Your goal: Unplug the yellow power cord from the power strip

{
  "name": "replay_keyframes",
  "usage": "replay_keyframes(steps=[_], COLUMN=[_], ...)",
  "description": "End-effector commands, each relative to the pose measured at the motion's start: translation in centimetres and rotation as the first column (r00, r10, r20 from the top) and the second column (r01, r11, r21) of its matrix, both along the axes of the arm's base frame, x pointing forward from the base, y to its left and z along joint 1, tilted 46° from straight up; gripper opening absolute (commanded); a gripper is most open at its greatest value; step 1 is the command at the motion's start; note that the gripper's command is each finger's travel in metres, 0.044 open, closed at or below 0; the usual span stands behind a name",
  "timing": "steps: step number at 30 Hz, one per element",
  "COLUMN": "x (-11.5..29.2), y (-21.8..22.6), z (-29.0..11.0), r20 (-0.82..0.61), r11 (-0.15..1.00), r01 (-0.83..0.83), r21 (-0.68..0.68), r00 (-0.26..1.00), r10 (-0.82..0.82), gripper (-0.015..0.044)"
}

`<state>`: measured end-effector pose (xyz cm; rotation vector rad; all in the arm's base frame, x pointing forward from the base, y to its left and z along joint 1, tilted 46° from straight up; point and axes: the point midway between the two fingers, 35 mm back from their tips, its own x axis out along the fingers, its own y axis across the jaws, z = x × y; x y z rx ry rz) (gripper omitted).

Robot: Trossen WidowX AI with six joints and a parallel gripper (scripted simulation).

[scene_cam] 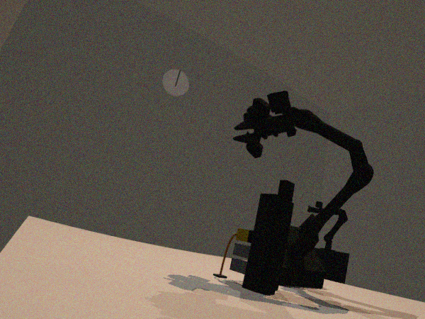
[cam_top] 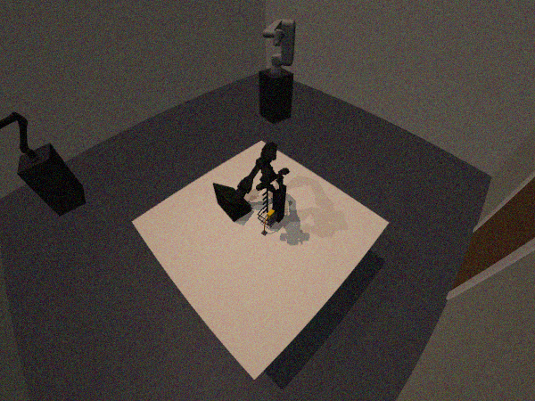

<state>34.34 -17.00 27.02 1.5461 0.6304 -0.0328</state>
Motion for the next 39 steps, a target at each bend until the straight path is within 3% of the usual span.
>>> replay_keyframes(steps=[1, 7, 14, 39], x=[0.6, -0.7, -5.6, -6.9], y=[2.4, 7.9, 14.3, 16.5], z=[-4.9, -13.0, -19.2, -17.7], r20=[-0.168, -0.488, -0.747, -0.761], r11=[0.996, 0.965, 0.894, 0.885], r01=[-0.054, -0.141, -0.232, -0.238], r21=[0.075, 0.221, 0.384, 0.4], r00=[0.984, 0.841, 0.491, 0.451], r10=[0.066, 0.235, 0.449, 0.466], gripper=[0.016, 0.016, 0.016, 0.016])
